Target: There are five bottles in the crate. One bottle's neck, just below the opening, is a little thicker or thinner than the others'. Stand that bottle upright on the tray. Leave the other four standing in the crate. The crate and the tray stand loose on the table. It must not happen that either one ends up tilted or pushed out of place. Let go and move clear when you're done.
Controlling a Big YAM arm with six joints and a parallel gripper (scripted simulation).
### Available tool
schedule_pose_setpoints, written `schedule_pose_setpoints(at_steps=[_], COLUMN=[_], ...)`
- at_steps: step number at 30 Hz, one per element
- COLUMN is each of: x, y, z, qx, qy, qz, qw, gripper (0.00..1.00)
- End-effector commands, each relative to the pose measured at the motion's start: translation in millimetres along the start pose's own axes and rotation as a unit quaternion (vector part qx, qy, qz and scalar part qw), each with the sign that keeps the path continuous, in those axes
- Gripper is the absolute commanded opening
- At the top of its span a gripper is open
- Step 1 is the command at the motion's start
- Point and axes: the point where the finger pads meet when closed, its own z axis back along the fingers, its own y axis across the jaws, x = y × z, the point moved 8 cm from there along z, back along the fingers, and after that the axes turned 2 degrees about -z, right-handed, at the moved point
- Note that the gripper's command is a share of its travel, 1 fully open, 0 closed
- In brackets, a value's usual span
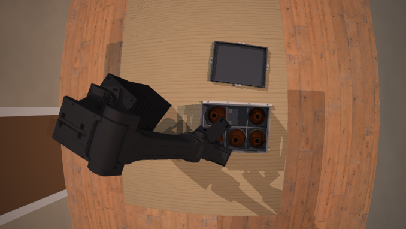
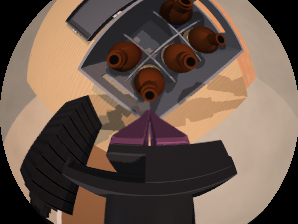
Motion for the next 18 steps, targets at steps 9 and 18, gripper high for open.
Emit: schedule_pose_setpoints(at_steps=[9, 18], x=[31, 63], y=[20, 51], z=[6.4, 4.5], qx=[-0.011, -0.01], qy=[-0.006, -0.008], qz=[-0.001, -0.013], qw=[1.0, 1.0], gripper=[0.0, 0.61])
